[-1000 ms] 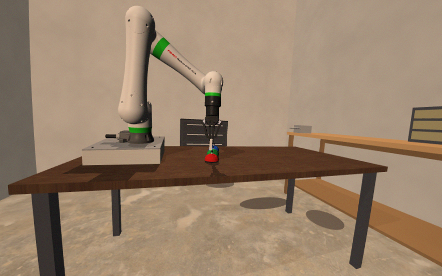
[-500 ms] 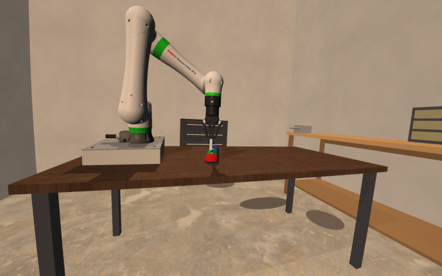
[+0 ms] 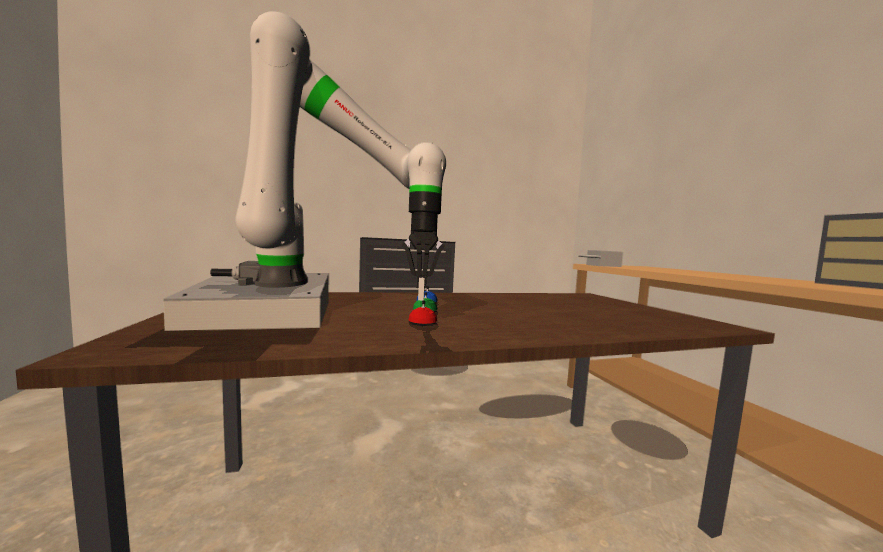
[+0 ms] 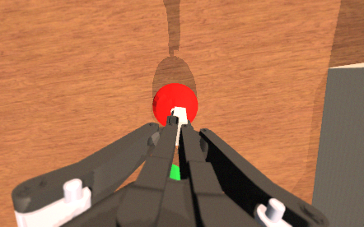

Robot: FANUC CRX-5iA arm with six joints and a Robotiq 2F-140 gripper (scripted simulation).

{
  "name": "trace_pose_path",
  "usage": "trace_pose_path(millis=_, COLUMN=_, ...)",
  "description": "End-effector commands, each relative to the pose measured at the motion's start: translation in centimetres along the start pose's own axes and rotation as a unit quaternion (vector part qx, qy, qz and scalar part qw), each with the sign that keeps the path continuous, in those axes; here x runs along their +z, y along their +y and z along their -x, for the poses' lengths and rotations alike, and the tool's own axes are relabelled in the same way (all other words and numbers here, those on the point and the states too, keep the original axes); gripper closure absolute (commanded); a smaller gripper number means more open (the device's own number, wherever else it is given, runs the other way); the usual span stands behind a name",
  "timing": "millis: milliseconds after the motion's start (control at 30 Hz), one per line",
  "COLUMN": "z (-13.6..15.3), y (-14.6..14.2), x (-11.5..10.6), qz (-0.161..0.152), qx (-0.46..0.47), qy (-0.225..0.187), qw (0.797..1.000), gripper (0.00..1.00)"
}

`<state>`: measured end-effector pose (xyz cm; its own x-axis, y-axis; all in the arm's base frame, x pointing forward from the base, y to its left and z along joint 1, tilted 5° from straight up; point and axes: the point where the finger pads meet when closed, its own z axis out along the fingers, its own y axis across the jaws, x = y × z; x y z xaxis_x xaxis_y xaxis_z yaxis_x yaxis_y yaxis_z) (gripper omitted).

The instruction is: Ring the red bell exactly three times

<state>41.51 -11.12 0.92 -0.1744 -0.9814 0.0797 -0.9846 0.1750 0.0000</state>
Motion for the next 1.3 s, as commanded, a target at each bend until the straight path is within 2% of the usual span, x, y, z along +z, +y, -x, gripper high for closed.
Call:
trace_pose_path(millis=0, z=0.00, y=-0.02, x=-0.02, qz=0.000, qx=0.000, qy=0.000, qw=1.000, gripper=1.00)
trace_pose_path(millis=1267, z=0.00, y=-0.03, x=-0.53, qz=0.000, qx=0.000, qy=0.000, qw=1.000, gripper=1.00)
